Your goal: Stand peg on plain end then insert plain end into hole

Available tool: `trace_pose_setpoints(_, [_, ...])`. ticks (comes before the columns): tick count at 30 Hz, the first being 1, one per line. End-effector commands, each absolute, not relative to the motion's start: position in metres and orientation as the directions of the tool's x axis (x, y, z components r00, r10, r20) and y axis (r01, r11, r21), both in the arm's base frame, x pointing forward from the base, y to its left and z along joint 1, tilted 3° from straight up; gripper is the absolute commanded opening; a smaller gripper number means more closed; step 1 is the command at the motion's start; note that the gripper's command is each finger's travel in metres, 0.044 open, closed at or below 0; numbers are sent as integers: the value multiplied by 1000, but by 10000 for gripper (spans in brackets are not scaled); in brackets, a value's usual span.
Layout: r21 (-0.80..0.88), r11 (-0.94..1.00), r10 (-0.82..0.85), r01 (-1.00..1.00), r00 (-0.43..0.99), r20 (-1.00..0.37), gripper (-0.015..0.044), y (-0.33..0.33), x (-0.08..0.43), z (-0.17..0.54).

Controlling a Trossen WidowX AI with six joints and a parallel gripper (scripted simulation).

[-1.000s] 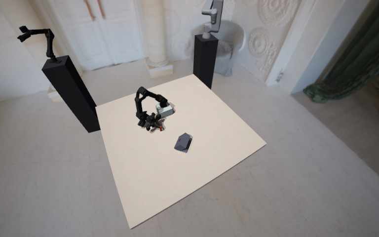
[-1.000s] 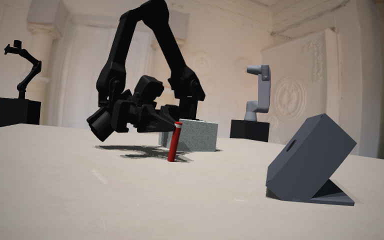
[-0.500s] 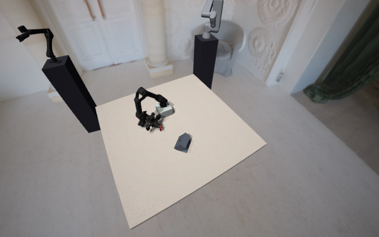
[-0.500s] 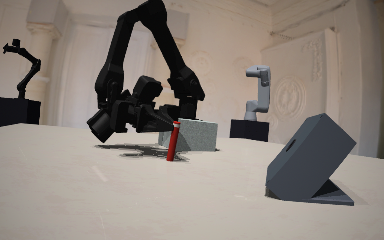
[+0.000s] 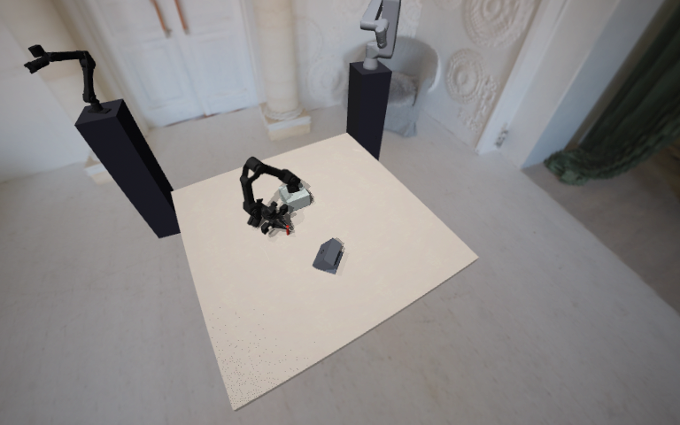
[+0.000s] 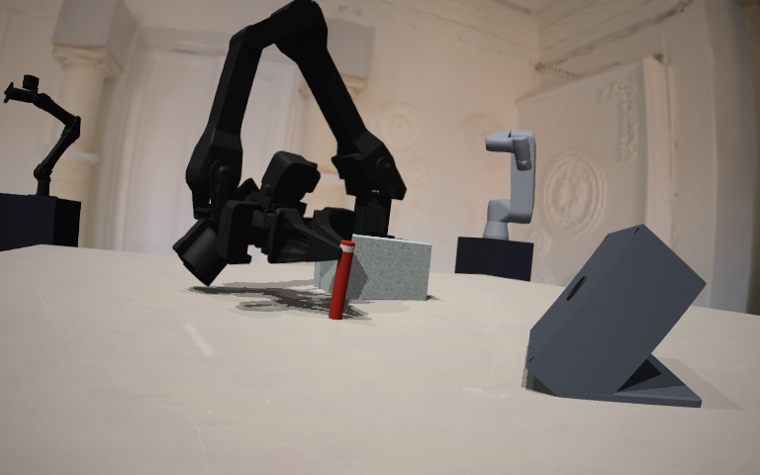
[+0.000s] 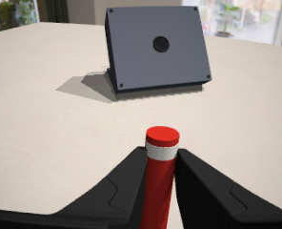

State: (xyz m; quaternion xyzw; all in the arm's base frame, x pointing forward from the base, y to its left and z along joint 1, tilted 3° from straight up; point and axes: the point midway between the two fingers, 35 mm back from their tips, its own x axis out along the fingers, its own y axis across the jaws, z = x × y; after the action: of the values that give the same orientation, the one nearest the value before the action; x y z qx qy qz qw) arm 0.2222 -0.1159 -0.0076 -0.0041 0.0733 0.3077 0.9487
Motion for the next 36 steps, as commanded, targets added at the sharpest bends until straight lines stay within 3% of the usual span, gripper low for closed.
trace_pose_setpoints(1, [37,810,583,-585,800,-142,49,-116,221,-9])
trace_pose_setpoints(4, [39,812,582,-582,801,-140,56,-116,222,-8])
trace_pose_setpoints(7, [39,812,581,-582,802,-139,130,-116,222,-8])
trace_pose_setpoints(36, [39,812,581,-582,802,-139,130,-116,222,-8])
